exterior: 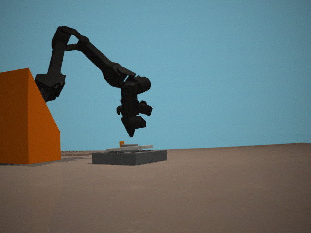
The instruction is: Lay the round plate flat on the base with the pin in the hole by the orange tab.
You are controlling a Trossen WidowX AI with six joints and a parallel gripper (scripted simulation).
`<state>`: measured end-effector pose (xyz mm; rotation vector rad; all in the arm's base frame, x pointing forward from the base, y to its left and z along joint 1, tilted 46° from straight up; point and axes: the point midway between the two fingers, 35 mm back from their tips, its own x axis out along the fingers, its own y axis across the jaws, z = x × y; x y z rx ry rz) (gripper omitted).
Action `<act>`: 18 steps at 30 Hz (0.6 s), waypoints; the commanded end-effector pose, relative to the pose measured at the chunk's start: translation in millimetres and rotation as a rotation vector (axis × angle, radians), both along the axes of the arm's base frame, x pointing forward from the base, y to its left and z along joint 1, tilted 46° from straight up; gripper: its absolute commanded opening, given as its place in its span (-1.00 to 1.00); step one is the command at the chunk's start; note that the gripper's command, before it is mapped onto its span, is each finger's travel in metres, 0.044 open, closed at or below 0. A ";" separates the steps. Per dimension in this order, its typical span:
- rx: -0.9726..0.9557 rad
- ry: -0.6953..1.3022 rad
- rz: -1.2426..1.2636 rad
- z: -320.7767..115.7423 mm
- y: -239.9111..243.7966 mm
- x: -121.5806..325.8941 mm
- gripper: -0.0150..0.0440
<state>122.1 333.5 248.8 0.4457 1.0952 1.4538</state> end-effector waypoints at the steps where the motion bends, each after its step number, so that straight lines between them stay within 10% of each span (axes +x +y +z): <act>1: -0.088 -0.006 -0.135 -31.0 -20.4 48.9 -0.49; 18: -0.509 0.192 -0.404 -198.3 -194.5 141.0 -0.49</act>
